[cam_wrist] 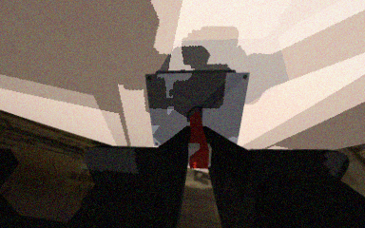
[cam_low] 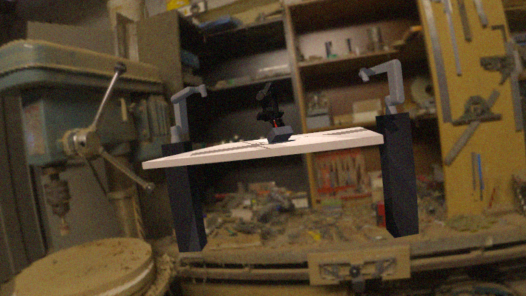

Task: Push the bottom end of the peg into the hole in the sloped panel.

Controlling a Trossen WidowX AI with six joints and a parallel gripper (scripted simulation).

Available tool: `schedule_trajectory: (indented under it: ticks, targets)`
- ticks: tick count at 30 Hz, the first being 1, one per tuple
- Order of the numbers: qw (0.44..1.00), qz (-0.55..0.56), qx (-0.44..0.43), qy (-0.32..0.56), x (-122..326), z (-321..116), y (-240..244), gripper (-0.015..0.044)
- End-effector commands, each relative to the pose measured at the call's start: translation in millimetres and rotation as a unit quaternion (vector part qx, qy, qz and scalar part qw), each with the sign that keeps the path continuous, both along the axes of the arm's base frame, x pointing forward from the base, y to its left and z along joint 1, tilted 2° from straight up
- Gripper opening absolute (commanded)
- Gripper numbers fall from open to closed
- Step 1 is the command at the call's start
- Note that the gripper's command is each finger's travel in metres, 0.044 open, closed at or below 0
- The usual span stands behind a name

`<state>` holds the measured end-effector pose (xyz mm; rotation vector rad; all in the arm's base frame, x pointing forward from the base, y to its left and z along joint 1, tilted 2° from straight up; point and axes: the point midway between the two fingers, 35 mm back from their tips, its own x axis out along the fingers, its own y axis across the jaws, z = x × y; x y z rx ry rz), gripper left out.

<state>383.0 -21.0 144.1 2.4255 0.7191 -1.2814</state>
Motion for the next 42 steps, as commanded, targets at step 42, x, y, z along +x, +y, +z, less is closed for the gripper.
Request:
schedule_trajectory:
  ticks: [42]
  targets:
    - [1.0,0.0,0.001,0.002,8,-16,5,0.0]
